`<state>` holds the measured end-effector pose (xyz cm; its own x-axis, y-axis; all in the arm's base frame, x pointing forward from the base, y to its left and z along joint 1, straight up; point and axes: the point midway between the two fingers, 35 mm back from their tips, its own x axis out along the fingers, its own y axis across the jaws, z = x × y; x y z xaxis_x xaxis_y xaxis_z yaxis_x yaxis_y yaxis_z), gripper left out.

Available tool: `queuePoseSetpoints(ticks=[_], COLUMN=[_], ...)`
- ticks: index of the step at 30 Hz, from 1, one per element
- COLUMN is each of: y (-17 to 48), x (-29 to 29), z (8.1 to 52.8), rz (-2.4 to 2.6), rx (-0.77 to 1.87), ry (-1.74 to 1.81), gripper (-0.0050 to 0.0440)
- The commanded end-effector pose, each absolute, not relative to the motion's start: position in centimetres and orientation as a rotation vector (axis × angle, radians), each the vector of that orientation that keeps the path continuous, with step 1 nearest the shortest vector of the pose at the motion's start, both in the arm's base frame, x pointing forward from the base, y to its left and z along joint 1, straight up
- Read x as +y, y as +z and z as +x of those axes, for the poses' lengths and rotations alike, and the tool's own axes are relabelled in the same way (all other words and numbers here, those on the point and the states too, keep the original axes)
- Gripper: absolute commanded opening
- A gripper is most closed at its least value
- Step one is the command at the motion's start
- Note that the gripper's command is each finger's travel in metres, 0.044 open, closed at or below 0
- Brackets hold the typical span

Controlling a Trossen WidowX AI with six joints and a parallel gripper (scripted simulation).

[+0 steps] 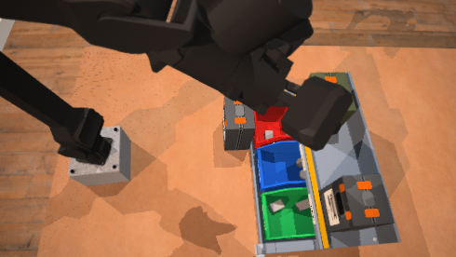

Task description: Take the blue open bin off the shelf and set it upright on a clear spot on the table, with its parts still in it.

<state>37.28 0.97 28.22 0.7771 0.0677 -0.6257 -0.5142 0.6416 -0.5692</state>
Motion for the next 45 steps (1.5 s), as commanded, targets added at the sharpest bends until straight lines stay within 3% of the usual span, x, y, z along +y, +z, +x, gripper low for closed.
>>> queuePoseSetpoints(ticks=[1, 45], y=[28.9, 30.7], x=[0.9, 0.5], z=[37.1, 35.8], rz=[-0.813, -0.526], rx=[0.584, 0.363], ry=[0.338, 0.141], gripper=[0.0440, 0.0440])
